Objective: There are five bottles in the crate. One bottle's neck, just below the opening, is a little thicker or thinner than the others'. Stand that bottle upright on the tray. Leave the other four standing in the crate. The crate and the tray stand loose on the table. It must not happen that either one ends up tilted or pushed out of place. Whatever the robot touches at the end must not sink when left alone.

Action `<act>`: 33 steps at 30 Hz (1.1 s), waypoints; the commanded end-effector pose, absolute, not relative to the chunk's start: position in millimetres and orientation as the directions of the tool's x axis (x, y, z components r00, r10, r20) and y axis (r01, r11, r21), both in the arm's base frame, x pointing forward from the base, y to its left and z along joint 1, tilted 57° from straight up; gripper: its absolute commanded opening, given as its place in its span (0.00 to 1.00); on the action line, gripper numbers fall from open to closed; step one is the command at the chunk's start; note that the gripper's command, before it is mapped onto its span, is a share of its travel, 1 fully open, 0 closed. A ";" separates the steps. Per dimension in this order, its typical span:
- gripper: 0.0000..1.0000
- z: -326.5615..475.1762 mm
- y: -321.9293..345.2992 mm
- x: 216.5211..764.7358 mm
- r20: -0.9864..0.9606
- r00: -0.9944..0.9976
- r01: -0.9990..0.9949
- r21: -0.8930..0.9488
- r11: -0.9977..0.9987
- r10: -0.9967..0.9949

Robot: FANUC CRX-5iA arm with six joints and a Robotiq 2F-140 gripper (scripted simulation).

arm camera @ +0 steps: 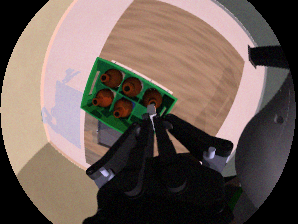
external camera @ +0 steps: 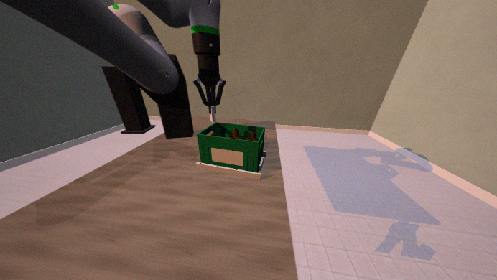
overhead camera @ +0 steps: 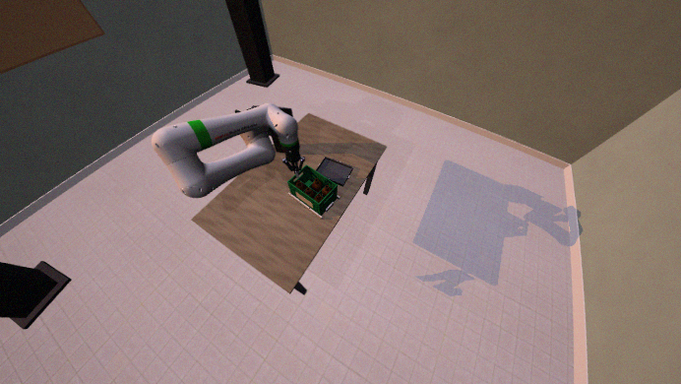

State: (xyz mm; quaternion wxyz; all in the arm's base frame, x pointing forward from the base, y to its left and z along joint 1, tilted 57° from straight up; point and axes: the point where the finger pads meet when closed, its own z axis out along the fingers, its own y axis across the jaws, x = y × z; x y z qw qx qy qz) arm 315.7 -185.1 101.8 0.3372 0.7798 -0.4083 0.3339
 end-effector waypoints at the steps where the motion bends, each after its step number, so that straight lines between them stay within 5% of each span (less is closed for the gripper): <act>1: 0.10 119.0 -183.5 354.6 0.797 0.443 -0.862 0.252 -0.440 -0.411; 14: 0.10 136.4 -185.0 391.7 0.796 0.443 -0.862 0.252 -0.440 -0.412; 15: 0.44 136.4 -185.0 391.7 0.796 0.443 -0.862 0.252 -0.440 -0.412; 33: 0.44 136.4 -185.0 391.7 0.796 0.443 -0.862 0.252 -0.440 -0.412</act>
